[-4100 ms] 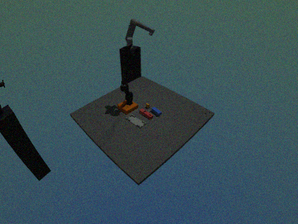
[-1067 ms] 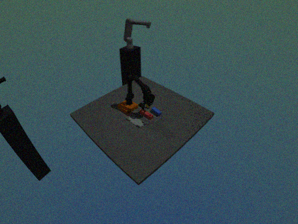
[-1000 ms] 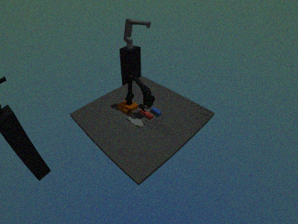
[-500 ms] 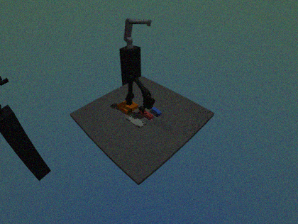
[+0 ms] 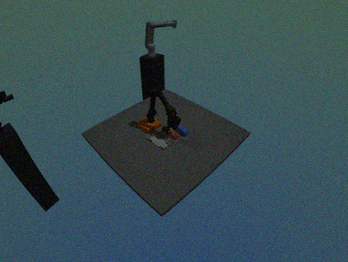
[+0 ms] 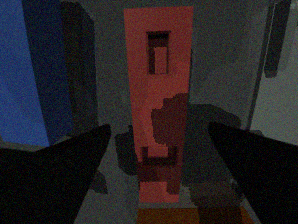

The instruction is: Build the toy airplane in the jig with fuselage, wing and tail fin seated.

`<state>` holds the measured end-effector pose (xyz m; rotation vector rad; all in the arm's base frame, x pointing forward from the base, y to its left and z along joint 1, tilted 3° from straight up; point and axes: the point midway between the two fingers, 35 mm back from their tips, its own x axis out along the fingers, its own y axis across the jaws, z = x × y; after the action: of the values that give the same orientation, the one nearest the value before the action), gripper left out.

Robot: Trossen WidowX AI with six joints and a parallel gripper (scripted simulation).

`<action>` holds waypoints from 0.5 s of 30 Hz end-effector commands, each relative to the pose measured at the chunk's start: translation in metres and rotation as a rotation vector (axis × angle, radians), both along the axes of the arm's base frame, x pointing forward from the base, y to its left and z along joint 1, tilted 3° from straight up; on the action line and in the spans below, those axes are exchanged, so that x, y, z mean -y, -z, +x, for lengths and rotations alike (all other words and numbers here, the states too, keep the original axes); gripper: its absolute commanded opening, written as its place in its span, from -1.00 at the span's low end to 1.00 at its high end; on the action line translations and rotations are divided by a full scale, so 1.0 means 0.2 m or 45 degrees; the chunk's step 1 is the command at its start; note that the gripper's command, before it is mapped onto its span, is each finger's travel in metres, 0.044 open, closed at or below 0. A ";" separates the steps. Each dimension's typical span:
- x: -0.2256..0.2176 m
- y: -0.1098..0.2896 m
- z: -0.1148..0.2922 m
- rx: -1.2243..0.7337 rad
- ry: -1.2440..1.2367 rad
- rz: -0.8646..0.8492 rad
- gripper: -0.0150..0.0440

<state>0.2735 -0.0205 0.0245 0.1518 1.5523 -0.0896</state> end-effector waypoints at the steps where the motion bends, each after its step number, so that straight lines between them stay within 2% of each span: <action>1: -0.01 0.05 -0.01 -0.015 0.003 0.007 1.00; 14: -0.01 0.14 -0.01 -0.014 0.003 0.006 1.00; 15: -0.01 0.14 -0.01 -0.014 0.003 0.006 0.91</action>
<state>0.2725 -0.0195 0.0021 0.1514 1.5541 -0.0892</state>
